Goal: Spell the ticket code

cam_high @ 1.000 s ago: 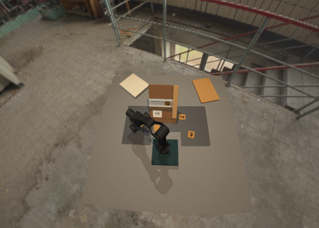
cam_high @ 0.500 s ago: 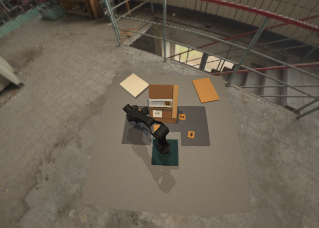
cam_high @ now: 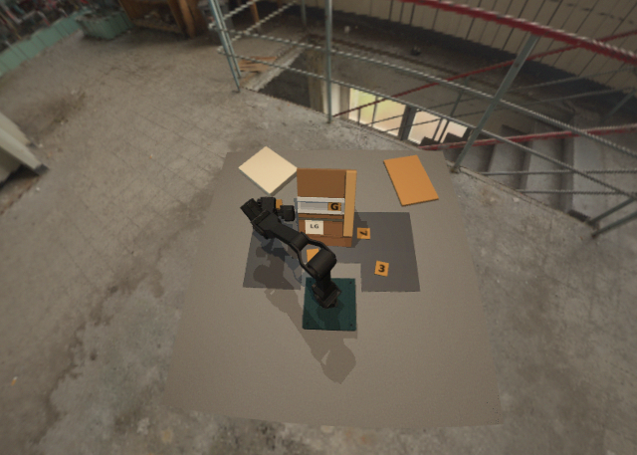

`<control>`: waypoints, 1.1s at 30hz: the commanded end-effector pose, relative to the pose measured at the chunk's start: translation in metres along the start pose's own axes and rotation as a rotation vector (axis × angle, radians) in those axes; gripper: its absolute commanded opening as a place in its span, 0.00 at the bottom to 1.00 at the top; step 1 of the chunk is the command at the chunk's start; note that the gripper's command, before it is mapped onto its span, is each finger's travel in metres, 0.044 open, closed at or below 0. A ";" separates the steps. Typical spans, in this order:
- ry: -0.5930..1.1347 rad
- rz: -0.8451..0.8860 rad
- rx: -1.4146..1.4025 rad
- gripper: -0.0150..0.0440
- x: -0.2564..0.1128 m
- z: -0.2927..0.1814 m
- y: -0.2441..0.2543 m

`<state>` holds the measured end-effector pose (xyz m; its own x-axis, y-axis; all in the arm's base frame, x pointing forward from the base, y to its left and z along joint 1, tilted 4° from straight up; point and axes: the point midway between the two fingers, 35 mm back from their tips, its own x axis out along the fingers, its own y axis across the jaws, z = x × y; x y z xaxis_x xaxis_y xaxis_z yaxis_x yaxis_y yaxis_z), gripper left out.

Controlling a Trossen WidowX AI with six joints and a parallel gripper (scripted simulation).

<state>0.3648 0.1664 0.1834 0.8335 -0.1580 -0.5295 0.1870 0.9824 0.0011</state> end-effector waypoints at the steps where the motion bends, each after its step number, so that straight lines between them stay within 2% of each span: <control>1: -0.038 -0.019 0.055 0.25 0.001 0.009 -0.001; 33: -0.038 -0.019 0.054 0.25 0.000 0.006 -0.011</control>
<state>0.3672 0.1569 0.1899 0.8490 -0.1836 -0.4954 0.2336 0.9715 0.0404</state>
